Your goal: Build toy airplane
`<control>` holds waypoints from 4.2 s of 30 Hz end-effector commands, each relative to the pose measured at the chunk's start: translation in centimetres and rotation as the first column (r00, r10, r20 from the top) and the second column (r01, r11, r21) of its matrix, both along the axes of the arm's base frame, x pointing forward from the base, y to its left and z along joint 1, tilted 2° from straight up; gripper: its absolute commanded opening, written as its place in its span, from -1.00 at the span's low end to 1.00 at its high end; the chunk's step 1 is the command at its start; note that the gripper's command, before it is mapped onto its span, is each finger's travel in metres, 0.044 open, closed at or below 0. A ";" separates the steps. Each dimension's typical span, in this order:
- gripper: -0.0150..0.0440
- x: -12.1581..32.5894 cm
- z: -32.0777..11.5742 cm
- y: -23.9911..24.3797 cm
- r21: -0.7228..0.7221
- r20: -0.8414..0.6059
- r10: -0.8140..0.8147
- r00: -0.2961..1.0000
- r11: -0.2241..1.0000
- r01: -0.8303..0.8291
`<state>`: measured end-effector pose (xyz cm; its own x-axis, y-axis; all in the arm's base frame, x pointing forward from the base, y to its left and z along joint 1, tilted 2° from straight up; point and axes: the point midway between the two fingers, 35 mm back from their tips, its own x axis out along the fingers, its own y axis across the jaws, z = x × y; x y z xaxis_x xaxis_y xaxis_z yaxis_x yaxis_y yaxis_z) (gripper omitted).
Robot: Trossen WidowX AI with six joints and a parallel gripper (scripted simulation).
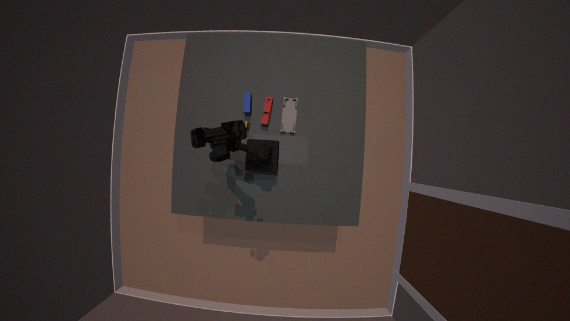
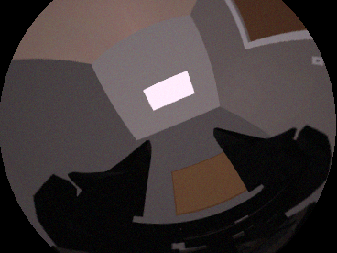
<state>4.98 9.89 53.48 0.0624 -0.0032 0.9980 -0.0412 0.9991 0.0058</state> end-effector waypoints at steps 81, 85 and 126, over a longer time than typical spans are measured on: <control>1.00 23.1 -51.6 -14.2 0.003 -0.120 0.273 -0.955 0.962 0.274; 1.00 23.1 -51.7 -14.2 0.003 -0.120 0.273 -0.955 0.962 0.274; 0.91 23.4 -58.0 -14.3 0.002 -0.120 0.273 -0.955 0.962 0.274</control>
<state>28.51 -4.32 -4.05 0.0609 -0.0119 -0.9981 0.3198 0.9474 0.0082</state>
